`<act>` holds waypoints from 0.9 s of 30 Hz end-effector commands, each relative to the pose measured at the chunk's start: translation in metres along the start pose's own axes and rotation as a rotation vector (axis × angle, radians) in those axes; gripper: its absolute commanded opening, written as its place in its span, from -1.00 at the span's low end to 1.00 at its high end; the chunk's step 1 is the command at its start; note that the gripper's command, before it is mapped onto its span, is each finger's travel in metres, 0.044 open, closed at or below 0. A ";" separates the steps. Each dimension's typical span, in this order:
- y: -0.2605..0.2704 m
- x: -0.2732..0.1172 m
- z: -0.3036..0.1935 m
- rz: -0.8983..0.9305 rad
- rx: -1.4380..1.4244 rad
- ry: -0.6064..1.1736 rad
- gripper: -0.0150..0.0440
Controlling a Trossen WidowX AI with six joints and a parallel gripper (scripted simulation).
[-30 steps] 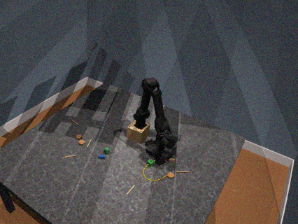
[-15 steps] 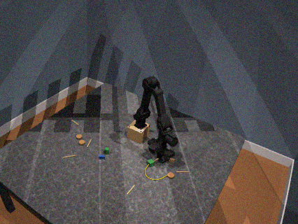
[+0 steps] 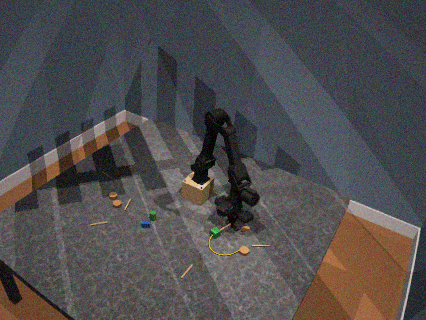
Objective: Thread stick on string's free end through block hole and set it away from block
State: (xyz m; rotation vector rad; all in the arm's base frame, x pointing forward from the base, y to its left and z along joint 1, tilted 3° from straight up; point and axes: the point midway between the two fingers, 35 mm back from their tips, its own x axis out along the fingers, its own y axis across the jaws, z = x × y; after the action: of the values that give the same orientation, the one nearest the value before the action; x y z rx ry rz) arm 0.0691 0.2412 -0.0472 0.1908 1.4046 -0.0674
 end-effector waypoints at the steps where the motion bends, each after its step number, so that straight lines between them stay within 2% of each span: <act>1: -0.002 0.000 -0.006 -0.001 0.003 -0.005 -0.49; 18: -0.001 -0.005 -0.027 0.007 0.003 -0.002 -0.49; 27: 0.001 0.006 -0.041 -0.074 -0.010 -0.003 -0.49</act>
State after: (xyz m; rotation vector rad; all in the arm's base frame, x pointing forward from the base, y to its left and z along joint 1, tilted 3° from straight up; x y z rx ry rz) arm 0.0344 0.2460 -0.0563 0.1443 1.4077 -0.1065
